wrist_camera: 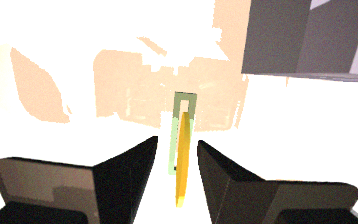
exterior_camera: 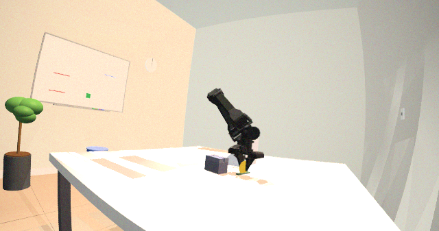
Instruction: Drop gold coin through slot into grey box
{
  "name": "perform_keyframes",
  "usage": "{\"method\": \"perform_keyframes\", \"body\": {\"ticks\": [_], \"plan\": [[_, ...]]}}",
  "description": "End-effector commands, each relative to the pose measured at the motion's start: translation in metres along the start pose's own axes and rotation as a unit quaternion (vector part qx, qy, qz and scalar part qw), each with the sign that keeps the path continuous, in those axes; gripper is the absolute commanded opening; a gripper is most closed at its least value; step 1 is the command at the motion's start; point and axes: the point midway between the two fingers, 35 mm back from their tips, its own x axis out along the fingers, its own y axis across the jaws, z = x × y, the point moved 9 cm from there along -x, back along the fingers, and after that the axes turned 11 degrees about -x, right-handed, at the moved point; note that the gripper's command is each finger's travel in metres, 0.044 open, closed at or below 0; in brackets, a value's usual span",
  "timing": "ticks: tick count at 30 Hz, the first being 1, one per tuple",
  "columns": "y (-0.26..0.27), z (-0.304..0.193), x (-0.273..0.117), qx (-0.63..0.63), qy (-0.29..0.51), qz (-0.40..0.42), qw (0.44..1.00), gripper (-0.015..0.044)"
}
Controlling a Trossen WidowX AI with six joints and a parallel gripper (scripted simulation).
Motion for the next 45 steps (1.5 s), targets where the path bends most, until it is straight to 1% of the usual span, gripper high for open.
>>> {"method": "perform_keyframes", "body": {"ticks": [1,3,9,20,45], "plan": [[-0.001,-0.002,0.008,-0.004,0.003,-0.004,1.000,0.0161],[-0.001,-0.003,0.009,-0.003,0.003,-0.004,1.000,0.0161],[-0.001,-0.003,0.009,-0.003,0.003,-0.004,1.000,0.0003],[-0.001,-0.002,0.007,-0.003,0.001,-0.003,1.000,0.0000],[0.003,0.000,-0.048,-0.001,-0.004,0.006,1.000,0.0000]]}}
